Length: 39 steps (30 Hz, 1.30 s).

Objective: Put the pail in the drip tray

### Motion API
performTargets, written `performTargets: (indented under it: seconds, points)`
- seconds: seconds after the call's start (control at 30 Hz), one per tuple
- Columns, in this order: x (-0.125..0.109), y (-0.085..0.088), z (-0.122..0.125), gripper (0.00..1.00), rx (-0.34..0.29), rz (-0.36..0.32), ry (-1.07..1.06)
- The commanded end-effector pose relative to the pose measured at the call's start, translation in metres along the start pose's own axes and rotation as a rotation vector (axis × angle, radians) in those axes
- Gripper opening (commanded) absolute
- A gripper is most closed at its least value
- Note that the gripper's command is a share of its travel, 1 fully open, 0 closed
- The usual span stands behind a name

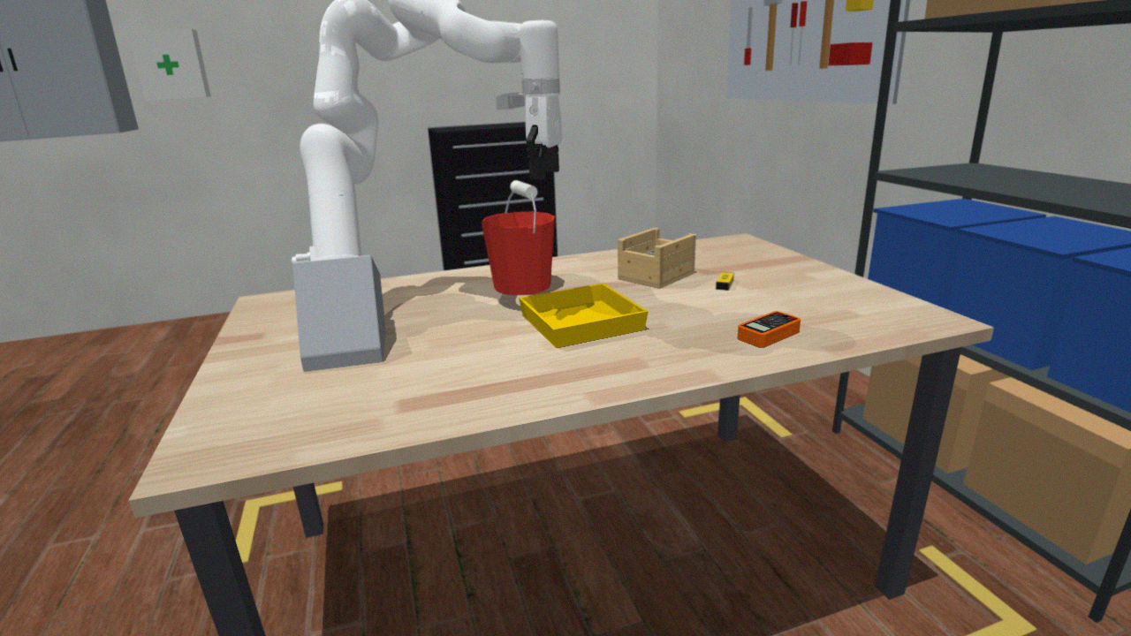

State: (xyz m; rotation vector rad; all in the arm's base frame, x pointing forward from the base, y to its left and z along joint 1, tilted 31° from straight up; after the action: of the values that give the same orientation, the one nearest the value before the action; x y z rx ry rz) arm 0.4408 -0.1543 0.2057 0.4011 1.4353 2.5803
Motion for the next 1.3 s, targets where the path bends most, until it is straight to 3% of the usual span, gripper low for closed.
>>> performTargets:
  seconds: [0.0, 0.1, 0.2, 0.6, 0.67, 0.87, 1.27]
  points:
    - [0.004, 0.004, 0.043, 1.0, 0.017, -0.008, -0.15]
    - [0.006, 0.004, 0.053, 1.0, 0.018, -0.009, -0.183]
    - [0.016, 0.004, 0.092, 1.0, 0.022, -0.013, -0.32]
    - [0.057, 0.003, 0.188, 1.0, 0.017, -0.018, -0.682]
    - [0.057, 0.003, 0.188, 1.0, 0.017, -0.018, -0.682]
    - [0.078, 0.003, 0.221, 1.0, 0.011, -0.016, -0.82]
    - [0.08, 0.003, 0.224, 1.0, 0.011, -0.015, -0.834]
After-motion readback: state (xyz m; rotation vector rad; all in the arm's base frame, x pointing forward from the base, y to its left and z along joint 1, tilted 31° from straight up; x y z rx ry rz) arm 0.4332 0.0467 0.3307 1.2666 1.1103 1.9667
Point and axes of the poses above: the point where the finger pads meet when closed, its own y axis back along the fingers, its own z axis across the jaws, x = y × z, the point moved 8 cm from there along y, back along the fingers, and after that the axes turned 13 degrees about y, right-handed, at the moved point
